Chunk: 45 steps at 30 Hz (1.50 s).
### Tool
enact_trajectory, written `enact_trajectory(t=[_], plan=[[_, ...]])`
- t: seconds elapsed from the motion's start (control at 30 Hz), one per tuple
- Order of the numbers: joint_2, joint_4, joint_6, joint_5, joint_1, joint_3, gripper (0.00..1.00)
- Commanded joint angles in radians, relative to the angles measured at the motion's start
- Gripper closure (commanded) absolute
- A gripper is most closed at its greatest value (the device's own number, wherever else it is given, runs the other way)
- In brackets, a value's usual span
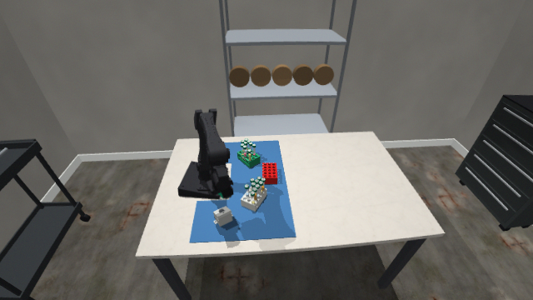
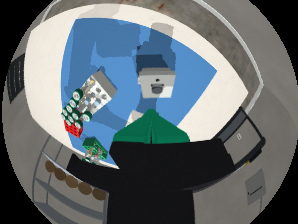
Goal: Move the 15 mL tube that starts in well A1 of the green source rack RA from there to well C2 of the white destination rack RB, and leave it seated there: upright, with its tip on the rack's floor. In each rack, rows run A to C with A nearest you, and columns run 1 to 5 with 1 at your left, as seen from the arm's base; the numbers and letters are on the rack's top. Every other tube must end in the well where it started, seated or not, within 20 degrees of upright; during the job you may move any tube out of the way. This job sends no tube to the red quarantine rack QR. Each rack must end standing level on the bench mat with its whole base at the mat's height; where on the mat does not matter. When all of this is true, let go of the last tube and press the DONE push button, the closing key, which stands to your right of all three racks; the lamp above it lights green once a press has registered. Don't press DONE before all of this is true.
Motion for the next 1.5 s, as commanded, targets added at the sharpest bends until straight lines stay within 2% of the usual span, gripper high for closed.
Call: enact_trajectory(t=[0.0,0.17,0.3,0.8,1.47], plan=[[0.001,0.001,-0.072,-0.004,-0.040,0.014,1.00],[0.004,0.000,-0.084,-0.005,-0.052,0.016,1.00],[-0.062,-0.003,-0.096,-0.006,-0.063,-0.050,1.00],[-0.056,-0.005,-0.096,-0.006,-0.064,-0.042,1.00],[-0.028,0.155,-0.073,-0.004,-0.040,-0.169,1.00]])
